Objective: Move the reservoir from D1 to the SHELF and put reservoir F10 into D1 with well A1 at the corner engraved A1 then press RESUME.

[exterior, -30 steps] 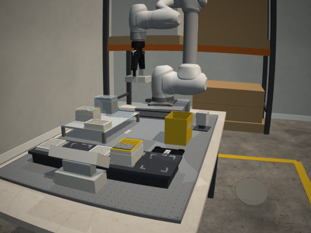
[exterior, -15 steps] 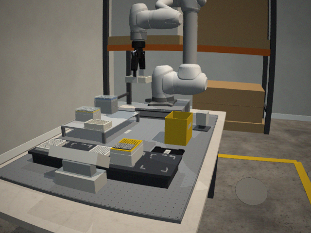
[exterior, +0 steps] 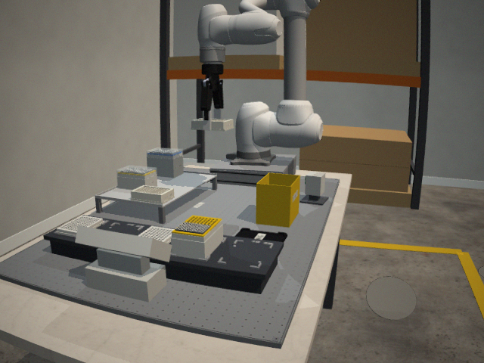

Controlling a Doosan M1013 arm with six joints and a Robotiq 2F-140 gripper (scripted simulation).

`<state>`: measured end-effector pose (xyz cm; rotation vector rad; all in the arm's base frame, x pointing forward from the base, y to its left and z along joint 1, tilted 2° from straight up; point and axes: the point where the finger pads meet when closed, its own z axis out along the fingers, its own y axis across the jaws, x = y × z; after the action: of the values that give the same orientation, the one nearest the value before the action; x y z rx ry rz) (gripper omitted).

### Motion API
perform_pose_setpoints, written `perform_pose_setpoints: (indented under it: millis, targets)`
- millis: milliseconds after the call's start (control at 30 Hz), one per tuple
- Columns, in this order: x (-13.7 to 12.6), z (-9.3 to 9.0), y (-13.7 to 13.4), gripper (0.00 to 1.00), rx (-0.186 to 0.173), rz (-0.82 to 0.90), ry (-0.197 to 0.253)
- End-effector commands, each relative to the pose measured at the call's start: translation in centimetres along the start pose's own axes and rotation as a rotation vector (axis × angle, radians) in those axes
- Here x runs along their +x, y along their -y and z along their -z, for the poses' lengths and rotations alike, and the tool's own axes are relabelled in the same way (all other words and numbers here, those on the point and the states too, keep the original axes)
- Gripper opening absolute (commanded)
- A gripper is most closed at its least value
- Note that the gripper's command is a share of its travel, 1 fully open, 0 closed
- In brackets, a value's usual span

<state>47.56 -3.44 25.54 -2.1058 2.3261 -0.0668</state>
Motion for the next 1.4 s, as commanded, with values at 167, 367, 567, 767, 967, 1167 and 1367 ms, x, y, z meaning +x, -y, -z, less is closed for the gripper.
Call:
perform_pose_setpoints:
  millis: [167,367,567,767,967,1167,1367]
  targets:
    - [-0.1,0.0,1.6,0.00,0.000,0.000,0.000]
    - [-0.1,0.0,3.0,0.00,0.000,0.000,0.000]
    - [-0.2,0.0,4.4,0.00,0.000,0.000,0.000]
    - [-0.3,0.0,5.3,0.00,0.000,0.000,0.000]
    - [-0.3,0.0,6.7,0.00,0.000,0.000,0.000]
    - [-0.4,0.0,8.1,0.00,0.000,0.000,0.000]
    - [-0.4,0.0,9.0,0.00,0.000,0.000,0.000]
